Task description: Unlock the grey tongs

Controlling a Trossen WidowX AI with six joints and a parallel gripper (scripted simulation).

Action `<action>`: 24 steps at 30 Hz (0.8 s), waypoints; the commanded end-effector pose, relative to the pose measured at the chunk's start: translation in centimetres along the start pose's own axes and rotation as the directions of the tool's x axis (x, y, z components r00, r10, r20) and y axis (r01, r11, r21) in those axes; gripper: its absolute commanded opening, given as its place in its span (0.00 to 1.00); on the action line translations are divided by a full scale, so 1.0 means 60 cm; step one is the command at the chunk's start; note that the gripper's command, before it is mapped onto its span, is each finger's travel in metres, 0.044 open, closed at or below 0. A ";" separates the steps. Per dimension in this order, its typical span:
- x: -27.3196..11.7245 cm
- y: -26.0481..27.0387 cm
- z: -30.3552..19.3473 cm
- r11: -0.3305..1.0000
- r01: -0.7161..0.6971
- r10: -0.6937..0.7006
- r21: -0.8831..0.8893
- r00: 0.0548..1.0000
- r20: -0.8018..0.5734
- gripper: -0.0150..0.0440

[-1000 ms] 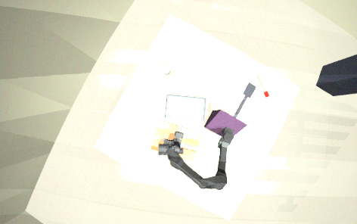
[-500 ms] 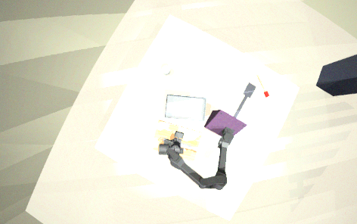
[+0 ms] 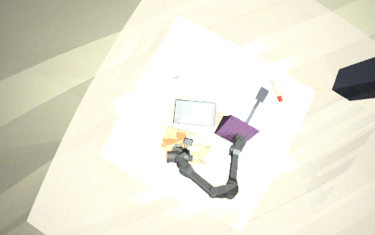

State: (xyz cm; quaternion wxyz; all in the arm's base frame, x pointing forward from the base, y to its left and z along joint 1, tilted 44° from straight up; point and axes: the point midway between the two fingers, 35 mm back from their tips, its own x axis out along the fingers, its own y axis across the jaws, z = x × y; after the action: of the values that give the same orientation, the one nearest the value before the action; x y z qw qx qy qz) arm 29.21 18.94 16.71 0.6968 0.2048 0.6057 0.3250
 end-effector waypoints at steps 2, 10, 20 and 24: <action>-0.004 -0.013 0.003 1.000 0.007 -0.007 -0.001 1.000 -0.001 1.00; -0.067 -0.179 0.012 0.999 0.036 -0.036 0.004 0.999 -0.011 1.00; -0.109 -0.254 -0.002 1.000 0.018 -0.018 0.009 1.000 -0.004 1.00; -0.159 -0.251 -0.005 0.999 0.026 -0.026 0.021 1.000 0.000 1.00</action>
State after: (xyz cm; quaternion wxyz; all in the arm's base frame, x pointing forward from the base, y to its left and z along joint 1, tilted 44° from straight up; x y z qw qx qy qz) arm 31.59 3.10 11.88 0.6952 0.2037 0.6137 0.3139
